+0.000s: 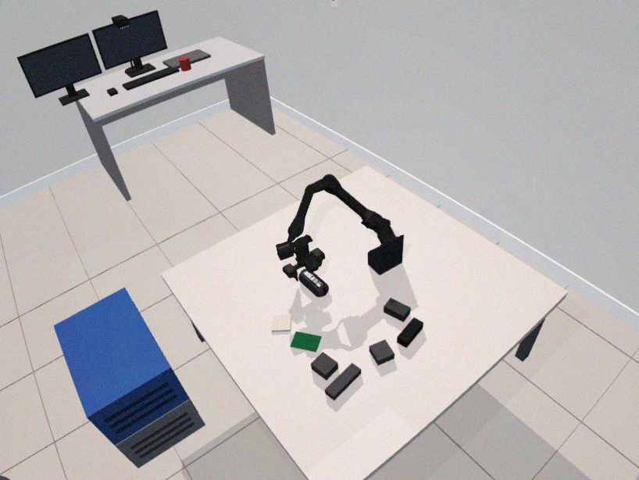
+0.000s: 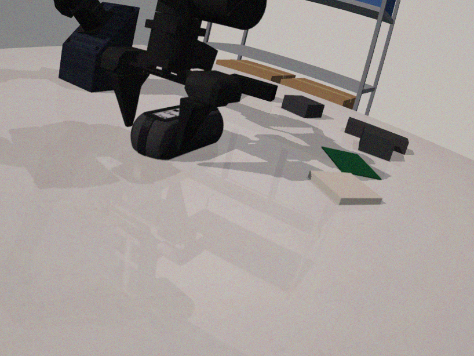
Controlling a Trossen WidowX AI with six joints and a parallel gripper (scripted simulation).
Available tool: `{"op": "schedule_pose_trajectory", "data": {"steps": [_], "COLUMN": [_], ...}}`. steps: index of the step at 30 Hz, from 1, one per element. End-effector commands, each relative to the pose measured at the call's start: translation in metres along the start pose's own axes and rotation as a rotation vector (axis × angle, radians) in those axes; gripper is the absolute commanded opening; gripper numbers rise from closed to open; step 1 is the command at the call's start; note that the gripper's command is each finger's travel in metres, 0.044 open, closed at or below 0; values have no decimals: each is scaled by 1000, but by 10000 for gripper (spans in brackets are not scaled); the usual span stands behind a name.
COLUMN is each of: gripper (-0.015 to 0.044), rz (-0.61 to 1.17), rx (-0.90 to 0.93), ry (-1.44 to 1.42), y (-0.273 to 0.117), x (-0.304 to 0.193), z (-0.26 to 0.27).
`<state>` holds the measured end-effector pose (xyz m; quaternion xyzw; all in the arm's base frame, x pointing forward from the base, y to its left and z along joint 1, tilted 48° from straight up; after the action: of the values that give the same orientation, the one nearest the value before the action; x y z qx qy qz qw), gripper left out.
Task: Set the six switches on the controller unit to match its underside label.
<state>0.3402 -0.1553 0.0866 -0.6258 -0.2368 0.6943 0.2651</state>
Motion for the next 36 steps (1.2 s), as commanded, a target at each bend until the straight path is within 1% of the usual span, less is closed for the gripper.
{"op": "schedule_pose_trajectory", "data": {"steps": [1,4,21,23,25,36], "gripper": [440,440,440,387,335,46], "rz": [-4,1,1,0,-11,-178], "rx": [-7,-6,-6,-8,-28,-147], "ry": [-13,-13,-13,2,119,1099], "y": [-23,-38,-38,-38,-41,-65], "x": [34,56,56,55,54,44], "z": [-5,-4,-4,-4,0,32]}}
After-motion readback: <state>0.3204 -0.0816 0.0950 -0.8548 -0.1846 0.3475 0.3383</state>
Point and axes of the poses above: the point midway between the two fingers, 35 mm back from their tips, its own y axis out along the fingers, its own z axis across the jaws, x = y × z, the point moved 4 cm from there along -y, back along the fingers, and after that the axes turned 6 degrees about -y, right-handed, at the moved point
